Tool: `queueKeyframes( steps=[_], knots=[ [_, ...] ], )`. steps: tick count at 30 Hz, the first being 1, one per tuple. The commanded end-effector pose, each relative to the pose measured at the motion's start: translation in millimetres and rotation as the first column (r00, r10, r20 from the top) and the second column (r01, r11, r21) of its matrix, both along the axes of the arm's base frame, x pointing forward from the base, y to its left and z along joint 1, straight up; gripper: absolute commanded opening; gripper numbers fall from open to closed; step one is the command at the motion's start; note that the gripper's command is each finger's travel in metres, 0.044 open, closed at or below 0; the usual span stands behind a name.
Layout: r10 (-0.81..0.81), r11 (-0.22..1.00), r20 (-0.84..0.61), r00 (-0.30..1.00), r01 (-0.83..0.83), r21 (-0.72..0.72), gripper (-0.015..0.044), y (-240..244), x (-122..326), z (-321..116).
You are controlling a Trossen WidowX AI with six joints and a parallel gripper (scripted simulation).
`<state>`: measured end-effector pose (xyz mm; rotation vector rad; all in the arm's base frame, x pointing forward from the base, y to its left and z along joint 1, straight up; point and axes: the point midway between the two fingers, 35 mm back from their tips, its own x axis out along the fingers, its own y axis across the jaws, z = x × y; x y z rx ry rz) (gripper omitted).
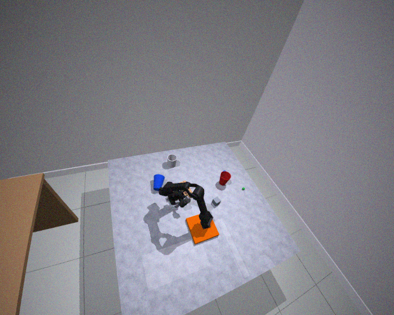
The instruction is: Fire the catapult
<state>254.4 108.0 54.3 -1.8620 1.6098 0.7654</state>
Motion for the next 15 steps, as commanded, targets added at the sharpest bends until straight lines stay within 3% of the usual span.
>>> queueKeyframes(
  steps=[1, 15],
  knots=[
    [0.003, 1.000, -0.013, 1.000, -0.003, -0.014, 0.0000, -2.5, -2.5, -8.6],
    [0.003, 1.000, -0.017, 1.000, -0.003, -0.018, 0.0000, -3.5, -2.6, -39.7]
  ],
)
